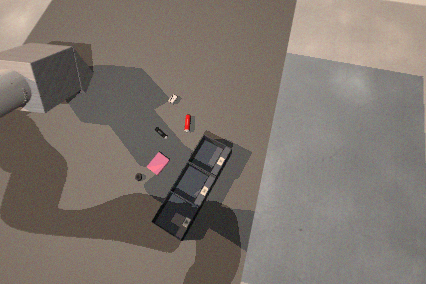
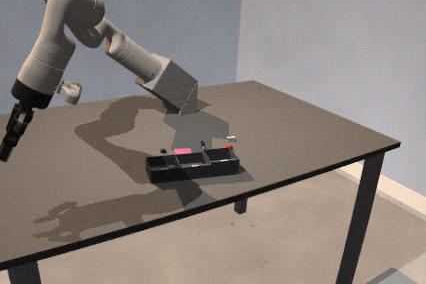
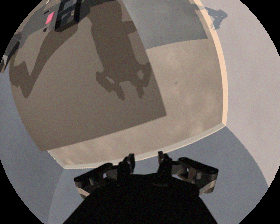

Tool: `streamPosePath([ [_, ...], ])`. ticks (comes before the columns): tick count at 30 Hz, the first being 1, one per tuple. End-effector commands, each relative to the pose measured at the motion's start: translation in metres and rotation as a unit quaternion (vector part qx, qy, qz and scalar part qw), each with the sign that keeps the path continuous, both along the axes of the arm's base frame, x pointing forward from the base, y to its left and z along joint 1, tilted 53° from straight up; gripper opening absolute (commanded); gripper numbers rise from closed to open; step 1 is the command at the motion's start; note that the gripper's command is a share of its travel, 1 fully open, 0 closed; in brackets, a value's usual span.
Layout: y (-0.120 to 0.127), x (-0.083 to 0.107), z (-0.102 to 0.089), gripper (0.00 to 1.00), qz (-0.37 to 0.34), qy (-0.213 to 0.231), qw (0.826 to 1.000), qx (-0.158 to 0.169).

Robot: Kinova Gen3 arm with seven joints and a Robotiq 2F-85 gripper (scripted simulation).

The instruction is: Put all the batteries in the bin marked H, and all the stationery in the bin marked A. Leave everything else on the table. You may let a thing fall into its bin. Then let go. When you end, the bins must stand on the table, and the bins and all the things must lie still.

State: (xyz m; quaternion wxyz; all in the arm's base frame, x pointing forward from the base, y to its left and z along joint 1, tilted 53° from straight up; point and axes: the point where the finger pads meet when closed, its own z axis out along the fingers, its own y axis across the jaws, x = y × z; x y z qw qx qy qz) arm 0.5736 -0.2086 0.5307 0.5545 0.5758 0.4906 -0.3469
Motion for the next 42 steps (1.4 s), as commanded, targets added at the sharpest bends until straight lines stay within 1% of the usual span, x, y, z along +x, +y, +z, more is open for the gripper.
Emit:
streamPosePath([
  [1,0.013,0.009,-0.017,0.09,0.004,0.004,1.0,-0.001],
  [3,0.014,0.01,-0.019,0.09,0.004,0.004,1.0,-0.001],
  [7,0.035,0.016,-0.045,0.09,0.053,0.089,0.994,0.017],
  [12,0.06,0.023,-0.077,0.09,0.055,0.093,0.994,0.018],
  [15,0.06,0.024,-0.078,0.09,0.055,0.093,0.994,0.018],
  [19,0.081,0.025,-0.104,0.09,0.103,0.178,0.978,0.031],
  [24,0.107,0.026,-0.136,0.09,0.104,0.18,0.978,0.032],
  [25,0.107,0.026,-0.136,0.09,0.104,0.18,0.978,0.032],
  [29,0.127,0.022,-0.162,0.09,0.15,0.264,0.952,0.041],
  [30,0.133,0.022,-0.168,0.09,0.151,0.264,0.952,0.041],
  [32,0.133,0.022,-0.168,0.09,0.151,0.264,0.952,0.041],
  [35,0.148,0.019,-0.187,0.09,0.151,0.264,0.952,0.041],
  [36,0.151,0.018,-0.192,0.09,0.151,0.264,0.952,0.041],
  [37,0.151,0.018,-0.192,0.09,0.151,0.264,0.952,0.041],
  [41,0.171,0.01,-0.217,0.09,0.193,0.346,0.917,0.045],
  [42,0.176,0.008,-0.223,0.09,0.193,0.346,0.917,0.045],
])
